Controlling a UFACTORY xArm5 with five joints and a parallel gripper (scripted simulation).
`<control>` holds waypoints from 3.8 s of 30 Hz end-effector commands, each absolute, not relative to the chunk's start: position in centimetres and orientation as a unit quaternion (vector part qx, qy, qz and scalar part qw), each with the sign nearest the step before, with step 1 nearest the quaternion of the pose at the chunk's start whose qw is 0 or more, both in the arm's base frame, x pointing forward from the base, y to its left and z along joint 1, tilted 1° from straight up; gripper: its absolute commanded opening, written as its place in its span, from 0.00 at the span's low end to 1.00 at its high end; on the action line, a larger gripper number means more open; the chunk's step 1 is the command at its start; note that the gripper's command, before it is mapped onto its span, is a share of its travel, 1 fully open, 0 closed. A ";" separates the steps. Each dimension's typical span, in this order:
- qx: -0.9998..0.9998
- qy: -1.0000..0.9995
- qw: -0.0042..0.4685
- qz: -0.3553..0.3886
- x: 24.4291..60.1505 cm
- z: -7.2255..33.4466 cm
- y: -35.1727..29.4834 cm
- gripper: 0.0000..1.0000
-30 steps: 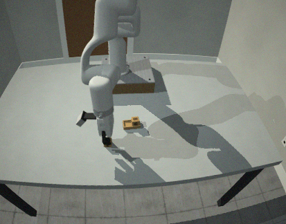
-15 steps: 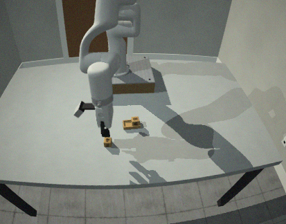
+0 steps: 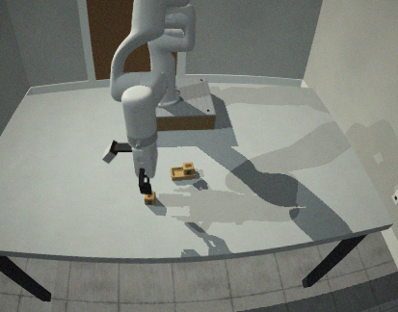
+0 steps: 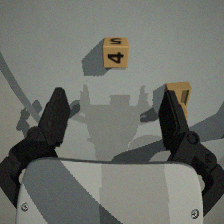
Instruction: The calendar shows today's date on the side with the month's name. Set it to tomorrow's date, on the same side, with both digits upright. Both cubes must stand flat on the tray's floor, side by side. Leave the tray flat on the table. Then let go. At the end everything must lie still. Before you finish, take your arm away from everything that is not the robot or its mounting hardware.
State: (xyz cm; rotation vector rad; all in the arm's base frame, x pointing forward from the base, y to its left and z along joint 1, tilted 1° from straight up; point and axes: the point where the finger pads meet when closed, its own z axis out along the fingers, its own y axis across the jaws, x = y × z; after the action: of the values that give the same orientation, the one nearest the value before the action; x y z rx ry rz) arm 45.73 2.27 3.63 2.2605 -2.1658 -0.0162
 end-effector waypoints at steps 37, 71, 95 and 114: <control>0.924 -0.382 0.003 -0.005 45.8 3.7 2.3 1.00; 1.000 0.022 0.000 -0.007 45.8 3.6 2.3 0.49; 1.000 0.022 0.000 -0.007 45.8 3.6 2.3 0.49; 1.000 0.022 0.000 -0.006 45.8 3.4 2.3 0.49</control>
State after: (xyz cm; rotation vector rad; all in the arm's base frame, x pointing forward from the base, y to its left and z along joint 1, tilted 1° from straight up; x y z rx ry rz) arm 45.62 2.27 3.36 3.1402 0.0685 -0.0261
